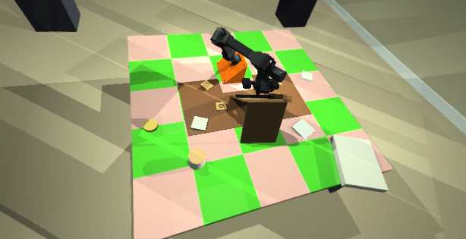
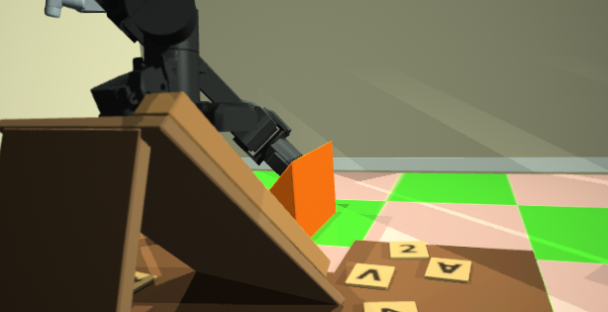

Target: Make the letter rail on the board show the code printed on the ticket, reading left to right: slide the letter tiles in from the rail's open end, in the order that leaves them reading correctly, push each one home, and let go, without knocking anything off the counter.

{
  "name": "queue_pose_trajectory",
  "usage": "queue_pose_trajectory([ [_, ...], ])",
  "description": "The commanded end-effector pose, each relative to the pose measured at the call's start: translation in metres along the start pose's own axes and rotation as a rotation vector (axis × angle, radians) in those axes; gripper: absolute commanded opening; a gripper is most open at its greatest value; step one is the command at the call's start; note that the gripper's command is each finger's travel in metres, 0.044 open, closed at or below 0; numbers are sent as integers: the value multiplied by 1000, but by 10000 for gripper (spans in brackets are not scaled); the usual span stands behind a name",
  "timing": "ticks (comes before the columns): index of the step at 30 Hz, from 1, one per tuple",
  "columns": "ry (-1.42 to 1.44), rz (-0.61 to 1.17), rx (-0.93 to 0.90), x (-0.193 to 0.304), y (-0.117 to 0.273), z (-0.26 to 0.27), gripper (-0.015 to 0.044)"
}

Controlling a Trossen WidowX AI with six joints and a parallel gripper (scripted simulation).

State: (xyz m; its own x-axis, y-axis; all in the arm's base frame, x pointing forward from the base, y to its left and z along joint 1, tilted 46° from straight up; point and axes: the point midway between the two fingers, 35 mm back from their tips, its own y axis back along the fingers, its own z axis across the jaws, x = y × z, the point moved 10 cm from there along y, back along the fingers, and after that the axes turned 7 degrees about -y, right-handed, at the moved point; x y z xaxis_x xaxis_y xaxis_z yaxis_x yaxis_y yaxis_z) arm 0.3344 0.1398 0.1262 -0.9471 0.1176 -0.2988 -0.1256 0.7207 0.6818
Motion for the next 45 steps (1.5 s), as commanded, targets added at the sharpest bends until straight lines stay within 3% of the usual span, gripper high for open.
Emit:
queue_pose_trajectory([
  [1, 6, -1, 4, -2, -3, 1, 0],
  [45, 5, -1, 3, 1, -2, 14, 0],
])
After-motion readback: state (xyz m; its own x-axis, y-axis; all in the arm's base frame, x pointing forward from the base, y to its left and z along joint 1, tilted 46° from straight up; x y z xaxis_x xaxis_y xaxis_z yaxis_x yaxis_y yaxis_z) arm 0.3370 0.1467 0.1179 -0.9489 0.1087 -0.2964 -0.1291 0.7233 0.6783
